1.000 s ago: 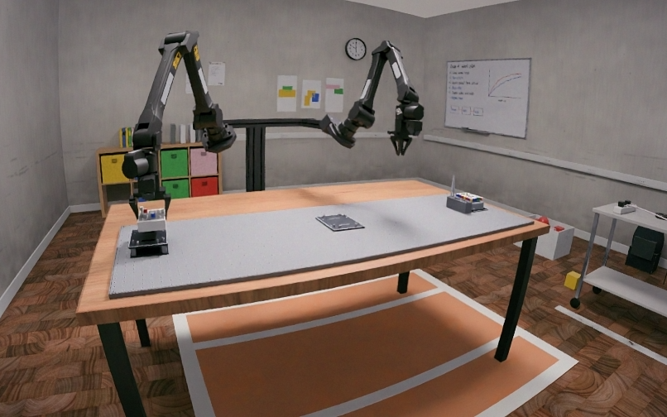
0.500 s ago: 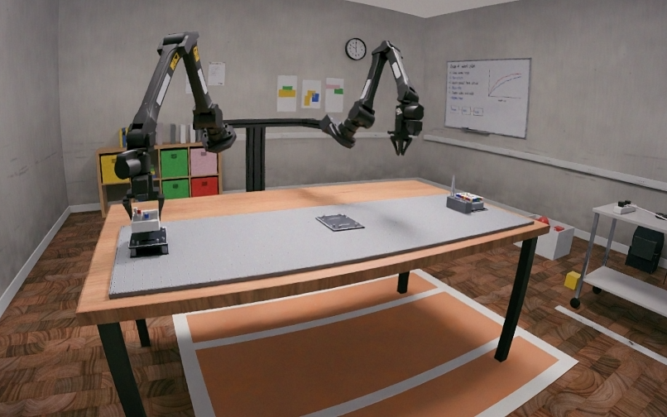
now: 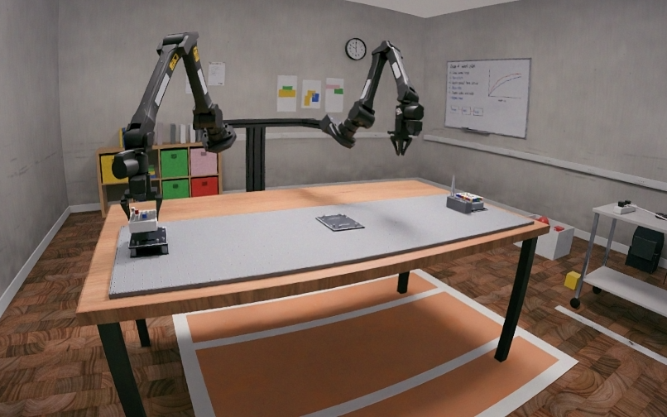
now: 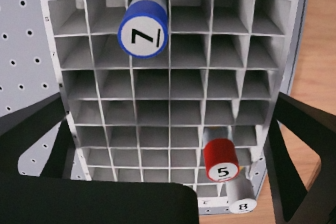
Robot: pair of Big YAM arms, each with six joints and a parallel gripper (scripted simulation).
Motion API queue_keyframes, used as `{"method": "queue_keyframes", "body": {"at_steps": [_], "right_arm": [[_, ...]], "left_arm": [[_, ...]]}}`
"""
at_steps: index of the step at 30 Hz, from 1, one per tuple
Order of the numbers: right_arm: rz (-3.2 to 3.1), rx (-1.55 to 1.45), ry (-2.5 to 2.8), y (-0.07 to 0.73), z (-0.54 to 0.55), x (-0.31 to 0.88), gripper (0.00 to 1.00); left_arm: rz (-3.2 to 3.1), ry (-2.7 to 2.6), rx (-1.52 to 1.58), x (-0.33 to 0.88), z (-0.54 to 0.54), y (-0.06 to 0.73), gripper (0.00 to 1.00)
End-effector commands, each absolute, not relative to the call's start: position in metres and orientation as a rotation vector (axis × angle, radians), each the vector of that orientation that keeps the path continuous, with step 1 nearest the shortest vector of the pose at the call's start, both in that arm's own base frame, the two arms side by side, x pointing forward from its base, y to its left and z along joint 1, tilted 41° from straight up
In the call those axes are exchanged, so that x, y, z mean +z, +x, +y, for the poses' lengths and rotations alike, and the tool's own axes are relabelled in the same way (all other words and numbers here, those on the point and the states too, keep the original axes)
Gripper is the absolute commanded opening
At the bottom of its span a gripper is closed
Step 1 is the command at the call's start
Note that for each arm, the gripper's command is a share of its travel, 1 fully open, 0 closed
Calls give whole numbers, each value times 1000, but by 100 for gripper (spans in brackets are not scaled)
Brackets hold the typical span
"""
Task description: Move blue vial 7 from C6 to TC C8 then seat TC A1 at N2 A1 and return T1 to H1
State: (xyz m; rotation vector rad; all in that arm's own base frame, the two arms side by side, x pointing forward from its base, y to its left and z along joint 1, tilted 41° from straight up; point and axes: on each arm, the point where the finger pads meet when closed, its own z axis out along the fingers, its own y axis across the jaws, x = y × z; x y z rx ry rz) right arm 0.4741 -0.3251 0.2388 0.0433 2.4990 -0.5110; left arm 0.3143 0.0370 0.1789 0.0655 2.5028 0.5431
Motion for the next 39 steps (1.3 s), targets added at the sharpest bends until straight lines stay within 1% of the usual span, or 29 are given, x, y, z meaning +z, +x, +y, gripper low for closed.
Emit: {"method": "queue_keyframes", "body": {"at_steps": [1, 39], "right_arm": [[2465, -540, 23, 473, -320, 256, 0], [2454, -536, 47, 474, -315, 256, 0]], "left_arm": [[2484, 45, 539, 189, 37, 319, 24], [2484, 45, 539, 189, 37, 319, 24]]}}
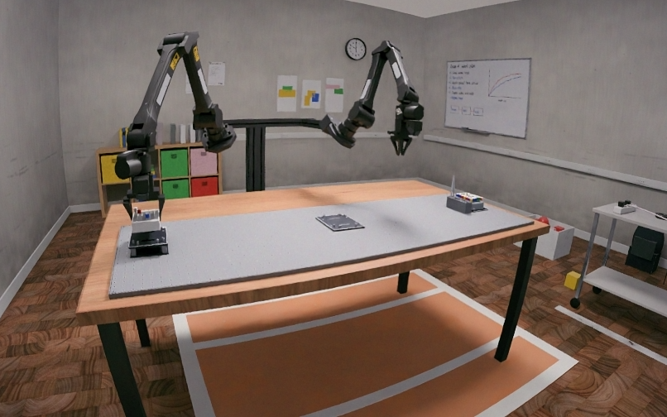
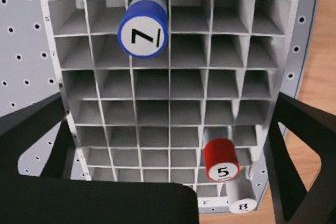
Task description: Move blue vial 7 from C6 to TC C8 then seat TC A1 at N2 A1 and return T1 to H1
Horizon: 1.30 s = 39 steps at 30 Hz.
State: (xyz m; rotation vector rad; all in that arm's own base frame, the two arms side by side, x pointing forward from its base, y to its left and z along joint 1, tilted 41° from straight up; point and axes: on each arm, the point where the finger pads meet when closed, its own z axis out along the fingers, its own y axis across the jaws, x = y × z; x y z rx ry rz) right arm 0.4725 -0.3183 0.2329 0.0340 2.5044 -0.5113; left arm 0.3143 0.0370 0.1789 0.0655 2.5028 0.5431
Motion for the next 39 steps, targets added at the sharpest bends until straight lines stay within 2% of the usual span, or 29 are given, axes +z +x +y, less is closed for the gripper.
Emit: {"method": "queue_keyframes", "body": {"at_steps": [1, 39], "right_arm": [[2452, -537, 47, 474, -316, 256, 0], [2472, -530, 39, 476, -319, 249, 0]], "left_arm": [[2484, 45, 539, 189, 37, 319, 24], [2484, 45, 539, 189, 37, 319, 24]]}}
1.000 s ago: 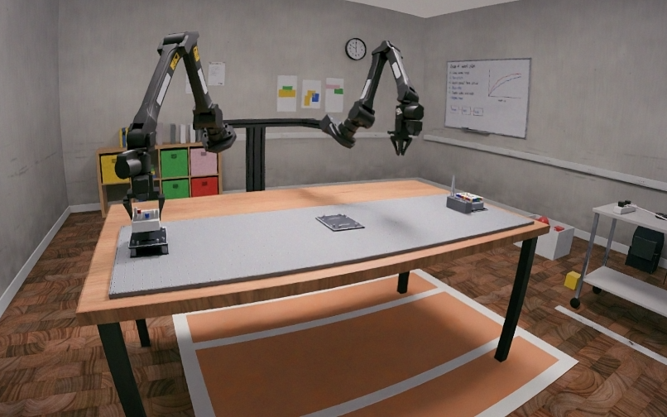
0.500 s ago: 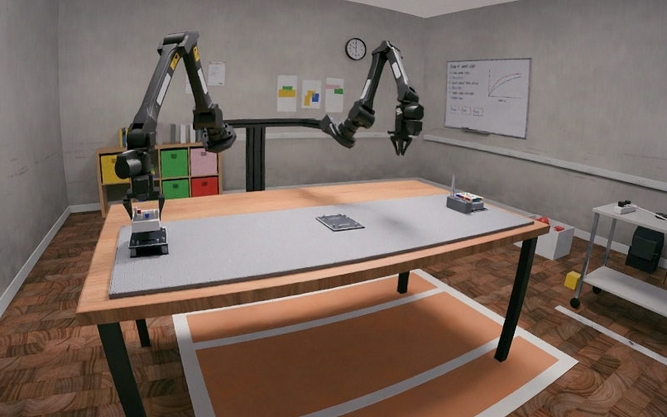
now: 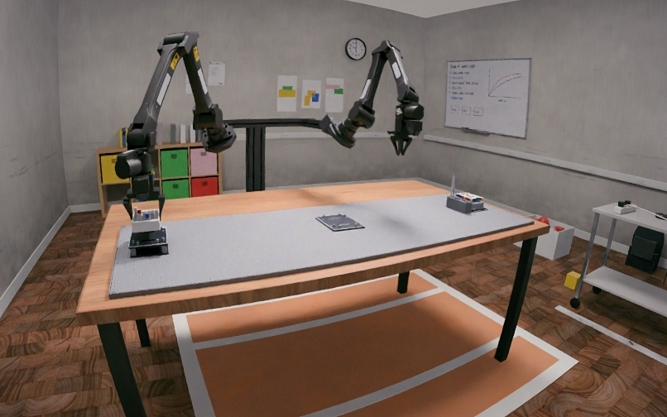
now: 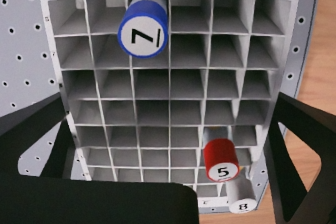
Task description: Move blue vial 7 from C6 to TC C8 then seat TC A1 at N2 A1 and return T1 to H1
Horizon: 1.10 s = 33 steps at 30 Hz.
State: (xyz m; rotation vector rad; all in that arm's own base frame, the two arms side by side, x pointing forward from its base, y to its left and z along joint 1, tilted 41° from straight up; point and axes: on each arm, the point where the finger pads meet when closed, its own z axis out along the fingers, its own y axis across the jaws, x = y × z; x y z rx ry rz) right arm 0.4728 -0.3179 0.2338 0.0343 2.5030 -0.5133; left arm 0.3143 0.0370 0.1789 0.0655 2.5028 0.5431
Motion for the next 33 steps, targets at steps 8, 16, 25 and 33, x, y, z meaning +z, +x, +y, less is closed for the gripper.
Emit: {"method": "queue_keyframes", "body": {"at_steps": [8, 16, 25, 33], "right_arm": [[2458, -532, 45, 473, -312, 252, 0], [2460, -532, 47, 479, -318, 249, 0], [2472, -530, 39, 479, -321, 245, 0], [2479, -521, 49, 483, -321, 235, 0]], "left_arm": [[2484, 45, 539, 189, 37, 319, 24], [2484, 45, 539, 189, 37, 319, 24], [2484, 45, 539, 189, 37, 319, 24], [2484, 45, 539, 189, 37, 319, 24]]}}
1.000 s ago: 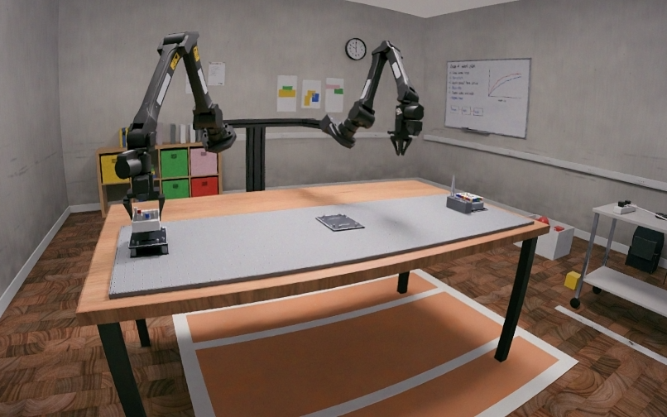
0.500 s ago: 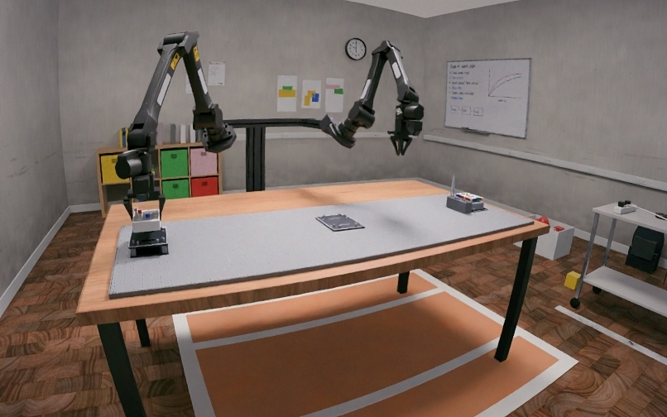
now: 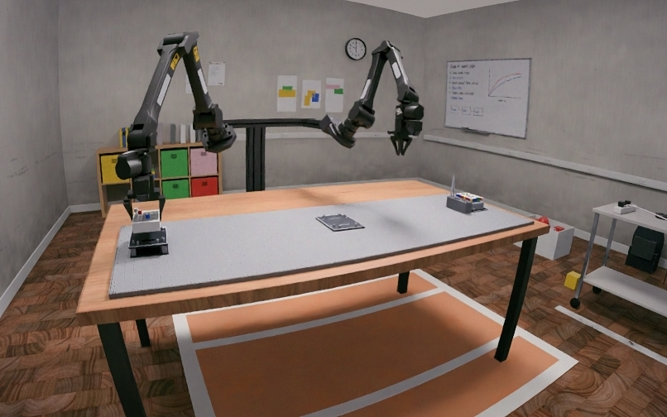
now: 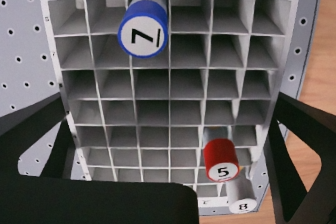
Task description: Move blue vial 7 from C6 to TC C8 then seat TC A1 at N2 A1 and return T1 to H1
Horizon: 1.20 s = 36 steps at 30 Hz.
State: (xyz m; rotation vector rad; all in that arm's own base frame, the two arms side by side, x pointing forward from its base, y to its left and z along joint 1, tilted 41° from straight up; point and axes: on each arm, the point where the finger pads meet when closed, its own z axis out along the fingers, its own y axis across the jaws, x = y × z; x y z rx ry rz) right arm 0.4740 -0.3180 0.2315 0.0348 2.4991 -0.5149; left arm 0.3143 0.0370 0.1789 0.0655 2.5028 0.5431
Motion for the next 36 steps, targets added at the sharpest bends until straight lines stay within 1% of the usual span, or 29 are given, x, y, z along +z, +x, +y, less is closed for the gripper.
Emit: {"method": "queue_keyframes", "body": {"at_steps": [1, 36], "right_arm": [[2479, -521, 49, 483, -321, 235, 0], [2457, -534, 53, 490, -329, 243, 0]], "left_arm": [[2484, 45, 539, 189, 37, 319, 24], [2484, 45, 539, 189, 37, 319, 24]]}}
